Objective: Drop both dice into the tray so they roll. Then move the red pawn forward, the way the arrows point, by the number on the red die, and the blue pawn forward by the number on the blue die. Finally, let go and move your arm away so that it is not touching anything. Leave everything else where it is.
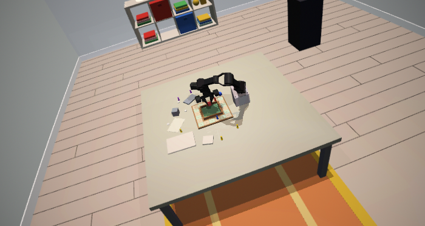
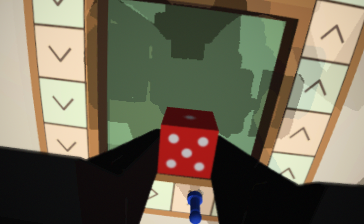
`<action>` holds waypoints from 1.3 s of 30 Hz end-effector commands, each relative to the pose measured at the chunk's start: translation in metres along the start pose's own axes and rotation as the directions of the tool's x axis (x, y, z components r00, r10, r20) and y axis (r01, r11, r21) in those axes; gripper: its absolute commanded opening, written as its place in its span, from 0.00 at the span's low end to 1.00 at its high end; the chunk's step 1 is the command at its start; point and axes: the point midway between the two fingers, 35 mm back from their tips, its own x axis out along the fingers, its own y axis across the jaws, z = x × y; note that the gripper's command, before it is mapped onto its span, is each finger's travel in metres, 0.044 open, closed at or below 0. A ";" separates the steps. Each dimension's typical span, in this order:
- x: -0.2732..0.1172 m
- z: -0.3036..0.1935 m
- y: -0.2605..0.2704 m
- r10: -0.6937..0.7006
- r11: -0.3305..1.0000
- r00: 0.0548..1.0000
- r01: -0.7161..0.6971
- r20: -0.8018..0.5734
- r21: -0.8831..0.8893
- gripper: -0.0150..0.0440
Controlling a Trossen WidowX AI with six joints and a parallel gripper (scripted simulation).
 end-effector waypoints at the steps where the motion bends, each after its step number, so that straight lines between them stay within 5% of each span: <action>1: 0.001 0.004 0.000 -0.010 1.000 1.000 0.009 0.023 0.017 0.25; 14: 0.015 0.007 -0.011 -0.120 0.993 0.901 0.109 0.416 0.050 0.25; 26: 0.019 0.008 -0.013 -0.034 0.999 0.690 0.020 0.723 0.028 0.25; 39: -0.028 -0.022 0.003 -0.011 1.000 0.660 -0.001 0.751 0.016 0.25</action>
